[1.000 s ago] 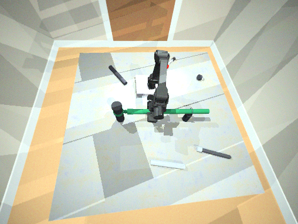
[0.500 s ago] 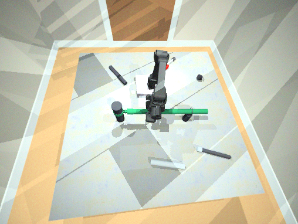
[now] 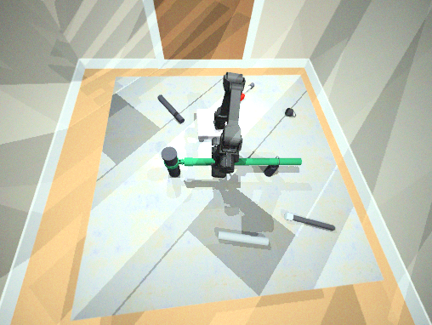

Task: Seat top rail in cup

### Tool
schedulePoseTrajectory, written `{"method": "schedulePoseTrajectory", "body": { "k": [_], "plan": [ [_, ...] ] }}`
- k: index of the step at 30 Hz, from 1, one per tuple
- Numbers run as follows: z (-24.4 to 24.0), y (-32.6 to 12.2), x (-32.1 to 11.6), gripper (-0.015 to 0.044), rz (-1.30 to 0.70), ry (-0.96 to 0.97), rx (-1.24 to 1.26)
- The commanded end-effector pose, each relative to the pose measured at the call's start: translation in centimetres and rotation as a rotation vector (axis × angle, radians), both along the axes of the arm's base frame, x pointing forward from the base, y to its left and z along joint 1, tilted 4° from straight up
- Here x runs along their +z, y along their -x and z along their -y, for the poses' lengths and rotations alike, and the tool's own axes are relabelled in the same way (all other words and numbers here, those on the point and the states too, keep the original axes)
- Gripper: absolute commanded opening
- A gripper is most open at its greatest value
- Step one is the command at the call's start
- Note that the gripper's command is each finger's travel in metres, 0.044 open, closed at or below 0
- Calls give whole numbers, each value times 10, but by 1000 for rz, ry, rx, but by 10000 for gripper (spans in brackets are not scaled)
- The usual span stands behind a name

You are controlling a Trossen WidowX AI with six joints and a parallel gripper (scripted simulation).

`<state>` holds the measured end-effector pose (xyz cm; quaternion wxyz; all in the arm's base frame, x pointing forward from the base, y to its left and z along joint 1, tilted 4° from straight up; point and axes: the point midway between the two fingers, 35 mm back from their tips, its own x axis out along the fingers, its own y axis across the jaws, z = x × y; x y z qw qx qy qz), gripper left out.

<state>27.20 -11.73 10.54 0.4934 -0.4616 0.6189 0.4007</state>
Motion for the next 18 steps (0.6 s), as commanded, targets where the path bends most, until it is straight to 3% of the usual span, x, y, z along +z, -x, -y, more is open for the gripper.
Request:
{"method": "schedulePoseTrajectory", "body": {
  "k": [1, 8, 18],
  "plan": [
    [-1, 0, 1, 263, 1, 0, -1],
    [-15, -5, 20, 440, 2, -1, -1],
    [-35, -8, 44, 440, 1, -3, 0]
  ]
}}
